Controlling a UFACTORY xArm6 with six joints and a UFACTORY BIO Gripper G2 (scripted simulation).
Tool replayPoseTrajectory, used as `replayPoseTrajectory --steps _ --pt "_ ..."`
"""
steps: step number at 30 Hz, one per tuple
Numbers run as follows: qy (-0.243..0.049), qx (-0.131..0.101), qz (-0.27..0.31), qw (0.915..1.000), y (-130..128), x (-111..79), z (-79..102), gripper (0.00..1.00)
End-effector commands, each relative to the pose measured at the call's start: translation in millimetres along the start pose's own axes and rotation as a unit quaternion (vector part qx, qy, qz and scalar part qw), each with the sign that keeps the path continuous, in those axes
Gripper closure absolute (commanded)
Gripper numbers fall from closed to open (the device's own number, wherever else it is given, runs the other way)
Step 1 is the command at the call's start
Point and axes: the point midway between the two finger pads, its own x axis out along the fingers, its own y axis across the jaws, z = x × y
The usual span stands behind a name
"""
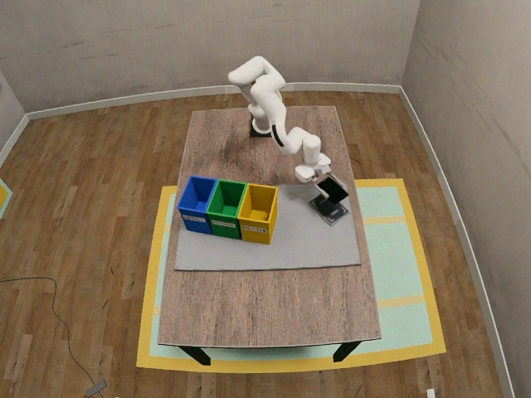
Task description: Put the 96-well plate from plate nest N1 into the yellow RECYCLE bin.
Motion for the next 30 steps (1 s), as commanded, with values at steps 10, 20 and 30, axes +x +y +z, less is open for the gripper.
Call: replayPoseTrajectory --steps 10,20,30 --pt "-0.003 0.0 -0.001 1.0 -1 1.5 23.4 1.0" --pt "-0.003 0.0 -0.001 1.0 -1 1.4 38.4 1.0" --pt "-0.003 0.0 -0.001 1.0 -1 1.4 51.8 1.0"
